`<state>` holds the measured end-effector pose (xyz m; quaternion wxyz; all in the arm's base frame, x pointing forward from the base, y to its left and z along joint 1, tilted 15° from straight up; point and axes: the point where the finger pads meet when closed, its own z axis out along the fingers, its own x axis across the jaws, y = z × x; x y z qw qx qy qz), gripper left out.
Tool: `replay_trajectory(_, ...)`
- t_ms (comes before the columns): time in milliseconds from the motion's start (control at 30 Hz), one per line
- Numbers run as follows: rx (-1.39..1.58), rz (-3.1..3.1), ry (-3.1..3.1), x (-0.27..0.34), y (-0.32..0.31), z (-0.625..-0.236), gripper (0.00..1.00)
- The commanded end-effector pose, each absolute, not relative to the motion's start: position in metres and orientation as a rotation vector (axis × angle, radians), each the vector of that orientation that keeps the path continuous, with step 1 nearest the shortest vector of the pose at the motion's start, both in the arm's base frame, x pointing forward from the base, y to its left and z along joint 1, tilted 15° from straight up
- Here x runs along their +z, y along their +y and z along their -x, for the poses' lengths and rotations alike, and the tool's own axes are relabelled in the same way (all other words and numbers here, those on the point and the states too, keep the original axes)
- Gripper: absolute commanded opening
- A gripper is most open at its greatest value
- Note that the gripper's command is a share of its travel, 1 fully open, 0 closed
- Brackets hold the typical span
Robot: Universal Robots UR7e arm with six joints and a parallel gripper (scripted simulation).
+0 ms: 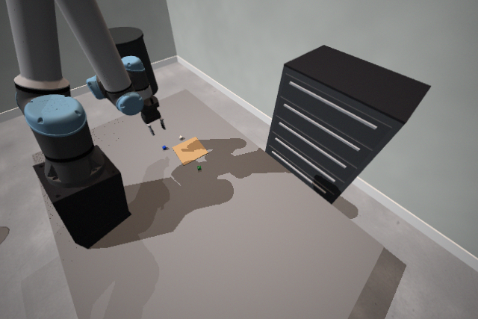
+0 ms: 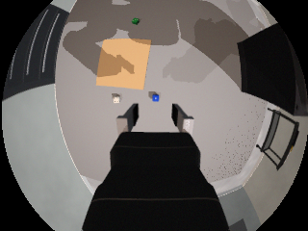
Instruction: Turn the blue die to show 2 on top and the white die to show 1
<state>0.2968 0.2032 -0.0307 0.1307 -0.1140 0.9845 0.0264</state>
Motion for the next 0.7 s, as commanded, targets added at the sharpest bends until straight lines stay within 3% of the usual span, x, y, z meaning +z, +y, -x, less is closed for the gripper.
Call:
replay_trajectory(0, 0.070, 0.384, 2.851, -0.031, 0.203, -0.298, 1.00)
replay_trajectory(667, -0.001, 0.895, 2.730, -0.036, 0.202, -0.310, 1.00)
